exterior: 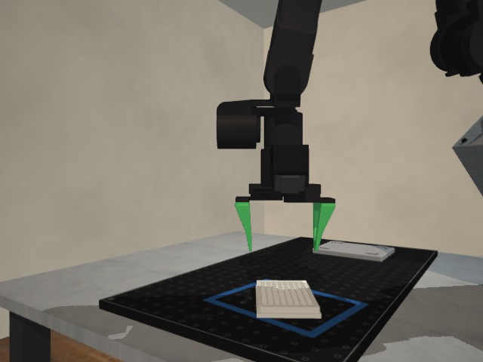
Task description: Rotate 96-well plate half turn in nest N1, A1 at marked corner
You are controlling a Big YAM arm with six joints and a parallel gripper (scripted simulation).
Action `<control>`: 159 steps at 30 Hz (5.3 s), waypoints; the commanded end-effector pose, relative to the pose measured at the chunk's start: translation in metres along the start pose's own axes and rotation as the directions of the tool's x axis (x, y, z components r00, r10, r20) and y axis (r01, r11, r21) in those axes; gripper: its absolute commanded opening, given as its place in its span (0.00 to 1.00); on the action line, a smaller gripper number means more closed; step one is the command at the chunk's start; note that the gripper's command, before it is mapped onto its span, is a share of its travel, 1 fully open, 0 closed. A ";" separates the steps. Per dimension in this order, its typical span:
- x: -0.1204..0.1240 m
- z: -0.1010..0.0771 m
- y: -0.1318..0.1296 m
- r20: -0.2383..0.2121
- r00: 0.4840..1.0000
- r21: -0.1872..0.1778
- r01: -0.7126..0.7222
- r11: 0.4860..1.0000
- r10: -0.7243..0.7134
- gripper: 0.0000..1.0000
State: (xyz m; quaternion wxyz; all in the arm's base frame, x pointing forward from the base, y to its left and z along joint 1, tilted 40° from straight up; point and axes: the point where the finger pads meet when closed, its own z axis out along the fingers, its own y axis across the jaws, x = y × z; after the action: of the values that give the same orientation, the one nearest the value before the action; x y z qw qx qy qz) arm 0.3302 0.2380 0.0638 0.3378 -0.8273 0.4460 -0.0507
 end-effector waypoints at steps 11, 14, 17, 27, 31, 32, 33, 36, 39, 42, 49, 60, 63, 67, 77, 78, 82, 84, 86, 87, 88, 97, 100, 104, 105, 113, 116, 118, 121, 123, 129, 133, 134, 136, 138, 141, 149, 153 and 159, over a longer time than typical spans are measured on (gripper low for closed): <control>-0.004 0.021 -0.007 0.007 1.000 0.011 0.002 1.000 -0.002 1.00; -0.002 0.026 -0.003 0.004 1.000 0.006 -0.003 1.000 0.003 1.00; -0.004 0.032 -0.004 0.007 1.000 0.007 0.001 1.000 -0.001 1.00; -0.004 0.045 -0.004 0.007 1.000 0.007 0.001 1.000 -0.001 1.00; -0.002 0.052 -0.003 0.004 1.000 0.005 -0.004 1.000 0.004 1.00; -0.003 0.054 -0.002 0.005 1.000 0.003 -0.002 1.000 0.002 1.00; -0.004 0.055 -0.001 0.007 1.000 0.002 0.000 1.000 0.000 1.00; -0.004 0.060 -0.003 0.007 1.000 0.004 0.000 1.000 0.000 1.00; -0.002 0.063 -0.002 0.004 1.000 0.005 -0.004 1.000 0.004 1.00; -0.004 0.067 0.000 0.006 1.000 0.001 0.001 1.000 -0.001 1.00; -0.003 0.079 -0.001 0.005 1.000 0.003 -0.003 1.000 0.003 1.00; 0.000 0.074 -0.001 0.001 1.000 0.004 0.001 1.000 -0.001 1.00; 0.000 0.074 -0.001 0.001 1.000 0.004 0.001 1.000 -0.001 0.00; 0.000 0.074 -0.001 0.001 1.000 0.004 0.001 1.000 -0.001 0.00; 0.000 0.074 -0.001 0.001 1.000 0.004 0.001 1.000 -0.001 0.00; 0.000 0.074 -0.001 0.001 1.000 0.004 0.001 1.000 -0.001 0.00; 0.000 0.074 -0.001 0.001 1.000 0.004 0.001 1.000 -0.001 0.00; 0.000 0.074 -0.001 0.001 1.000 0.004 0.001 1.000 -0.001 0.00; 0.000 0.074 -0.001 0.001 1.000 0.004 0.001 1.000 -0.001 0.00; 0.000 0.074 -0.001 0.001 1.000 0.004 0.001 1.000 -0.001 0.00; 0.000 0.074 -0.001 0.001 1.000 0.004 0.001 1.000 -0.001 0.00; 0.000 0.074 -0.001 0.001 1.000 0.004 0.001 1.000 -0.001 0.00; 0.002 0.064 -0.001 -0.001 1.000 0.005 -0.001 1.000 0.001 0.00; 0.004 0.057 -0.003 -0.004 1.000 0.008 0.003 1.000 -0.003 0.00; 0.002 0.055 -0.002 -0.002 1.000 0.008 0.006 1.000 -0.006 0.00; 0.004 0.045 -0.002 -0.004 1.000 0.007 0.002 1.000 -0.002 0.00; 0.001 0.041 -0.005 0.000 1.000 0.012 0.008 1.000 -0.008 0.00; 0.004 0.037 -0.003 -0.003 1.000 0.009 0.003 1.000 -0.003 0.00; 0.004 0.032 -0.001 -0.004 1.000 0.007 0.002 1.000 -0.002 0.00; 0.002 0.029 -0.001 -0.001 1.000 0.006 0.006 1.000 -0.006 0.00; 0.004 0.022 -0.002 -0.005 1.000 0.008 0.002 1.000 -0.002 0.00; 0.001 0.016 -0.004 0.000 1.000 0.011 0.009 1.000 -0.009 0.00; 0.003 0.014 -0.003 -0.002 1.000 0.010 0.006 1.000 -0.006 0.00; 0.004 0.011 -0.001 -0.005 1.000 0.008 0.002 1.000 -0.002 0.00; 0.003 0.007 -0.001 -0.003 1.000 0.007 0.004 1.000 -0.004 0.00; 0.001 0.004 -0.003 0.000 1.000 0.009 0.009 1.000 -0.009 0.00; 0.001 -0.008 -0.006 0.000 1.000 0.014 0.010 1.000 -0.010 0.00; 0.004 -0.003 0.006 -0.002 1.000 -0.022 -0.004 1.000 0.004 0.00; 0.002 -0.003 0.004 0.001 1.000 -0.019 0.000 1.000 0.000 0.00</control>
State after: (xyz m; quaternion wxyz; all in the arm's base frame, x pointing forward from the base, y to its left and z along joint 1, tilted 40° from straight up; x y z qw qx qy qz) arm 0.3283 0.2351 0.0657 0.3356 -0.8277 0.4471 -0.0497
